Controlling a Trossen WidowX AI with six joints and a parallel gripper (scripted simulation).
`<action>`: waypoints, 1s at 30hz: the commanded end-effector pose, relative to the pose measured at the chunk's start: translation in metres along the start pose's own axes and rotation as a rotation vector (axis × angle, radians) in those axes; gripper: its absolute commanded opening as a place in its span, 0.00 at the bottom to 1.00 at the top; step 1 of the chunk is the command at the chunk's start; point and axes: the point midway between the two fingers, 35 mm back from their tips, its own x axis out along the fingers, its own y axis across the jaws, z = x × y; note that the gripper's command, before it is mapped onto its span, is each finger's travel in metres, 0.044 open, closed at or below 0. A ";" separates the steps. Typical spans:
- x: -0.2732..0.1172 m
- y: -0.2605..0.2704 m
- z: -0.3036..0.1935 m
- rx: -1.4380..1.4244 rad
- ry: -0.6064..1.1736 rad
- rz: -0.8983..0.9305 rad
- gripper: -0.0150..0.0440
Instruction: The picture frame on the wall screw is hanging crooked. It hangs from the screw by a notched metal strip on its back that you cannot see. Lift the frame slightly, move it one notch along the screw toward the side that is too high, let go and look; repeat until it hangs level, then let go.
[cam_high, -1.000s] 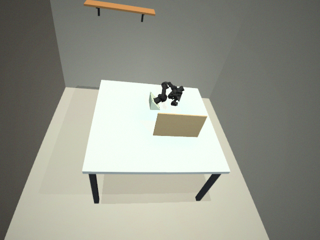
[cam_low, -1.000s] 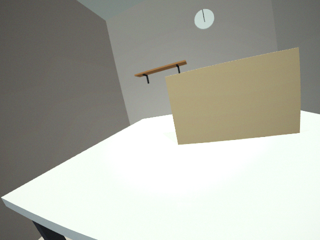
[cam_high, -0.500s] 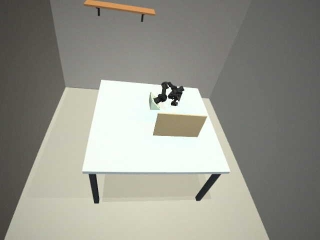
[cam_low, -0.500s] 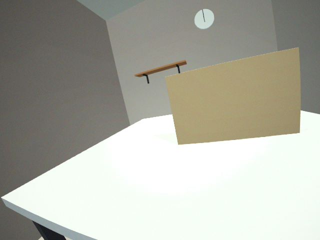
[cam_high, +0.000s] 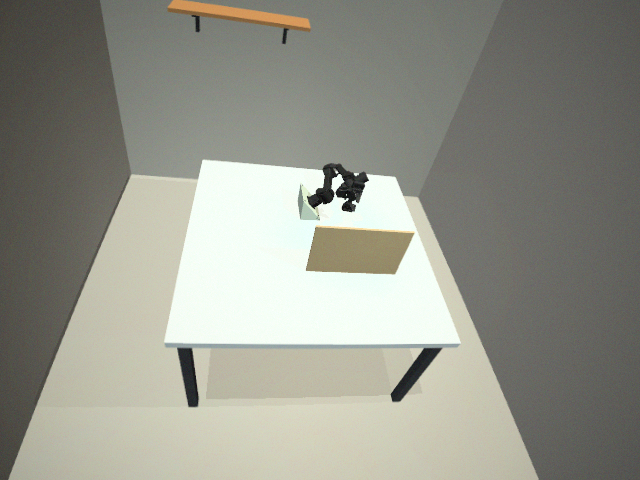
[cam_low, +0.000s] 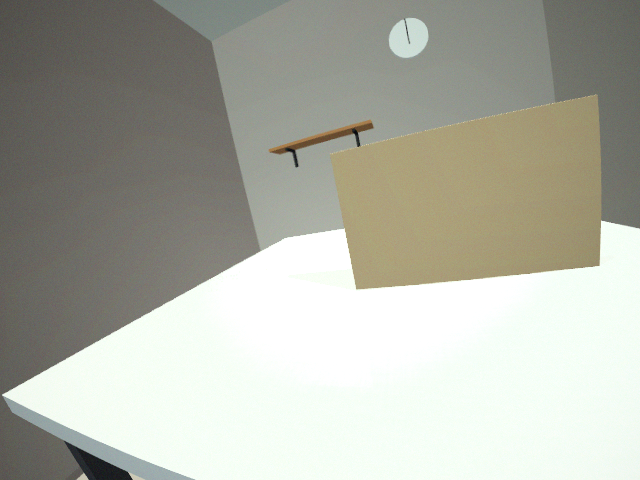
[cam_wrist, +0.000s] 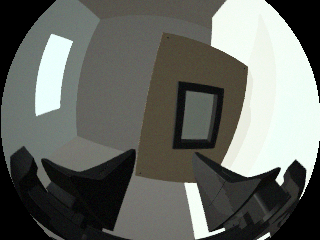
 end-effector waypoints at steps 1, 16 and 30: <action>0.000 -0.001 0.001 -0.004 -0.006 -0.001 0.69; 0.000 -0.001 0.001 -0.004 -0.006 -0.001 0.69; 0.068 -0.035 0.001 -0.002 0.000 0.005 0.69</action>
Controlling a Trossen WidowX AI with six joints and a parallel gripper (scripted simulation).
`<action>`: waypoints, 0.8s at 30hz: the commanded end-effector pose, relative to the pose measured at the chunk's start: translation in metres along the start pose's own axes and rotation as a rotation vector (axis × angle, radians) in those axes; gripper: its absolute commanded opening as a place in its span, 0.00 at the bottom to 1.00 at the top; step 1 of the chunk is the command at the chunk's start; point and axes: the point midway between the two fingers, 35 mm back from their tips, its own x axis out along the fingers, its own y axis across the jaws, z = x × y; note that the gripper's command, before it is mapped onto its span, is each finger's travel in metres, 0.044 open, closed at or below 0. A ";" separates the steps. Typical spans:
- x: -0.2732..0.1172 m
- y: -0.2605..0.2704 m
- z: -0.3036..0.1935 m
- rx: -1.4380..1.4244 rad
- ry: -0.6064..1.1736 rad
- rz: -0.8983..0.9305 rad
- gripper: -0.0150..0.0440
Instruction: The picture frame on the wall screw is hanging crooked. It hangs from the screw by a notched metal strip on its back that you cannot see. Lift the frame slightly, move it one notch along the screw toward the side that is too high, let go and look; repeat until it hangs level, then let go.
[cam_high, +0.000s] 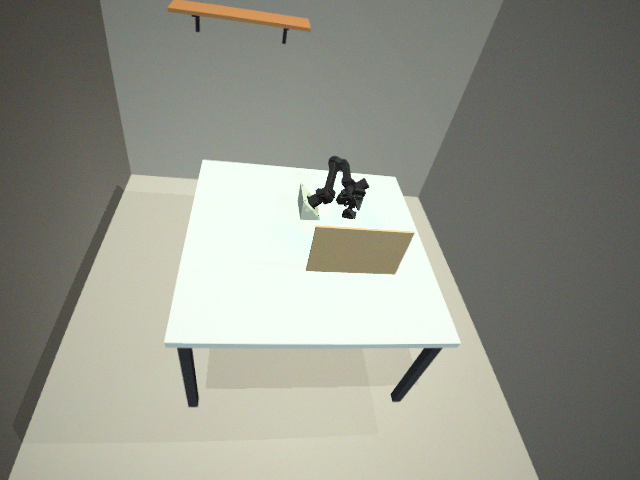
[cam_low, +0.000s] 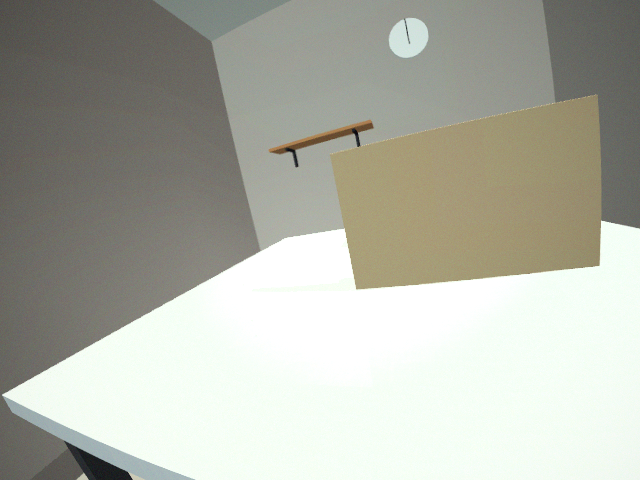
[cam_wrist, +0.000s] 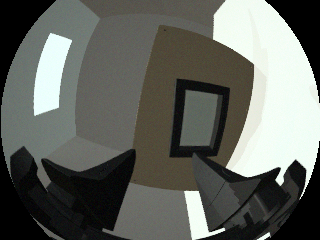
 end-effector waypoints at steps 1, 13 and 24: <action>0.028 -0.028 0.001 0.003 -0.006 -0.005 0.69; 0.029 -0.028 -0.003 0.003 -0.006 -0.004 0.69; 0.044 -0.026 -0.006 0.003 -0.005 -0.004 0.69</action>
